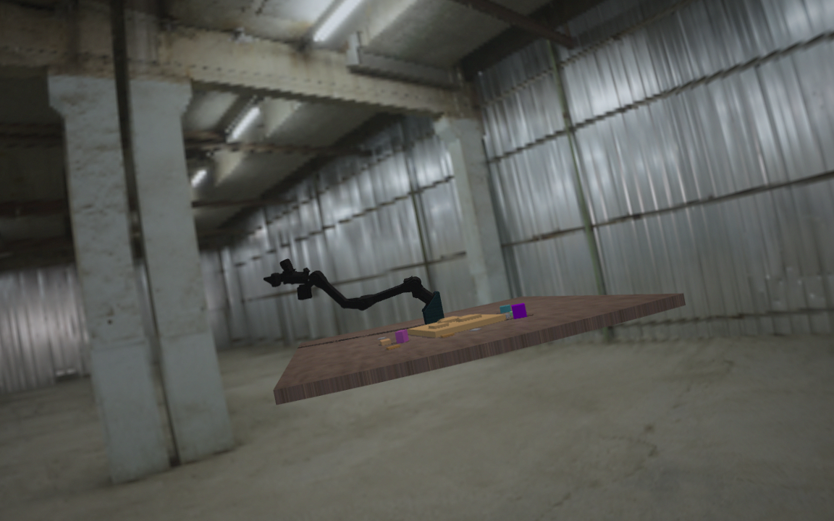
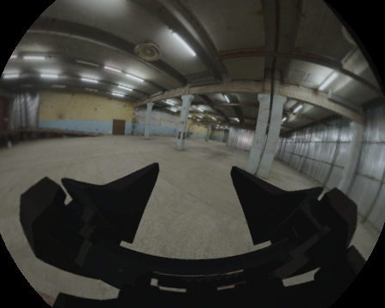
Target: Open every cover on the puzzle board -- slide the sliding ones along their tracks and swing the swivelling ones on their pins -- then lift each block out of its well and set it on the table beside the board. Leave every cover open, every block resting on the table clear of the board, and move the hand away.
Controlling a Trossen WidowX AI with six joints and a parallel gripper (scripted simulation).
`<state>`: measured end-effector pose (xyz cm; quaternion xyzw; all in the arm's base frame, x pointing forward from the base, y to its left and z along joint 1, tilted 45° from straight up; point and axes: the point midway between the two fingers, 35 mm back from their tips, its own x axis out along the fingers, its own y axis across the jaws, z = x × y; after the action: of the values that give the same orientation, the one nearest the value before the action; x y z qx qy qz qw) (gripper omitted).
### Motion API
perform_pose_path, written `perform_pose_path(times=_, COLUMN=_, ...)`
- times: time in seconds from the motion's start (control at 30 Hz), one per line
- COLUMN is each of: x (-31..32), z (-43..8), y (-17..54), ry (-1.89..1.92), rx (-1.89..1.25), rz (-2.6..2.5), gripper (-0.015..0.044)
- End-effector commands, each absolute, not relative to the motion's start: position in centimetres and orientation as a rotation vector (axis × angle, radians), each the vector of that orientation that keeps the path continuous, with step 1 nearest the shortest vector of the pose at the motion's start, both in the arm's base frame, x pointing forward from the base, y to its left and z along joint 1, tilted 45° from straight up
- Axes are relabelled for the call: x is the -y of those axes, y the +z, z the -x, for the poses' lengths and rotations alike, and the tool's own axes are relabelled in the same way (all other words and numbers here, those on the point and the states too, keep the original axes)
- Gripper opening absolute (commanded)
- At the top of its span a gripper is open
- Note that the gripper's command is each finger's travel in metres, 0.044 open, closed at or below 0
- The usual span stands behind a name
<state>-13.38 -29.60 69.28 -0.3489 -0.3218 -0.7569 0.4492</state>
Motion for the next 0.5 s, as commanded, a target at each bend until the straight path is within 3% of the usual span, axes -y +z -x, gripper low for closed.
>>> perform_pose_path(times=0.0, x=29.5, z=13.4, y=69.3, ry=-1.871, rx=0.798, rz=0.863, gripper=0.0374)
perform_pose_path(times=0.47, x=25.3, z=12.4, y=71.1, ry=-1.780, rx=0.939, rz=0.909, gripper=0.0006)
